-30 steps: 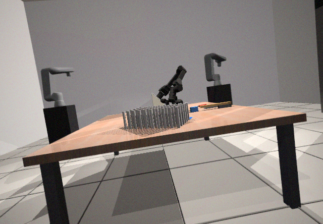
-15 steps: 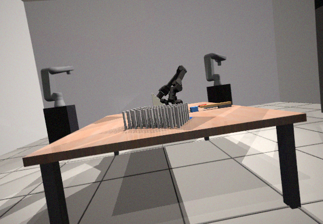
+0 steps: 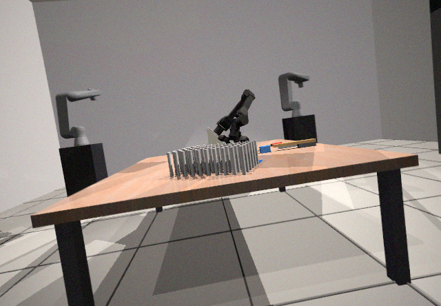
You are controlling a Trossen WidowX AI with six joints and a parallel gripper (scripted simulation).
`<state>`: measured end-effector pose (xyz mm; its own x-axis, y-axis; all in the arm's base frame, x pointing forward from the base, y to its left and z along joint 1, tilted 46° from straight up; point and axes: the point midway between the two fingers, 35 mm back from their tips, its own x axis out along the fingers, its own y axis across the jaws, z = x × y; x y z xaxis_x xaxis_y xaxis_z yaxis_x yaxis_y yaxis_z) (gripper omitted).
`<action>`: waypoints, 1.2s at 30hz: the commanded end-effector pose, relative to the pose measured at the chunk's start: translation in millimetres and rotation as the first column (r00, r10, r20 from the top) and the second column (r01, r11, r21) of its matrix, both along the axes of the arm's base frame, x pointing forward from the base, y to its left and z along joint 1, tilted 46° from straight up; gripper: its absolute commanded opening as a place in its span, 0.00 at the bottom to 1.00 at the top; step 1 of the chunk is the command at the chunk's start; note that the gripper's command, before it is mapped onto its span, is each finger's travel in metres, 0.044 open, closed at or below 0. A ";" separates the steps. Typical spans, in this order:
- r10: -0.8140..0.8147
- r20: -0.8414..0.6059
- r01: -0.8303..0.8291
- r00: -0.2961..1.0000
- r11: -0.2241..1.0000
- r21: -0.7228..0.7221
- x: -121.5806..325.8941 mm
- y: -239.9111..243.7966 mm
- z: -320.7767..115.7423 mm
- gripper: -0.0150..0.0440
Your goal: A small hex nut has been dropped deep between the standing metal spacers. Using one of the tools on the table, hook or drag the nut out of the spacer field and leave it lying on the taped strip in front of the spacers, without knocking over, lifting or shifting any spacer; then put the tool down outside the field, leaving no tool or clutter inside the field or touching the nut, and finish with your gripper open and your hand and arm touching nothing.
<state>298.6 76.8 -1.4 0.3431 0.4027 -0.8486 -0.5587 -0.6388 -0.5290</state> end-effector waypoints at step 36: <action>0.001 0.011 -0.001 1.000 1.000 0.001 22.7 -10.1 -6.5 0.25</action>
<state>317.3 68.2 -8.7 0.3441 0.4027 -0.8482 -0.5573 -0.6395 -0.5296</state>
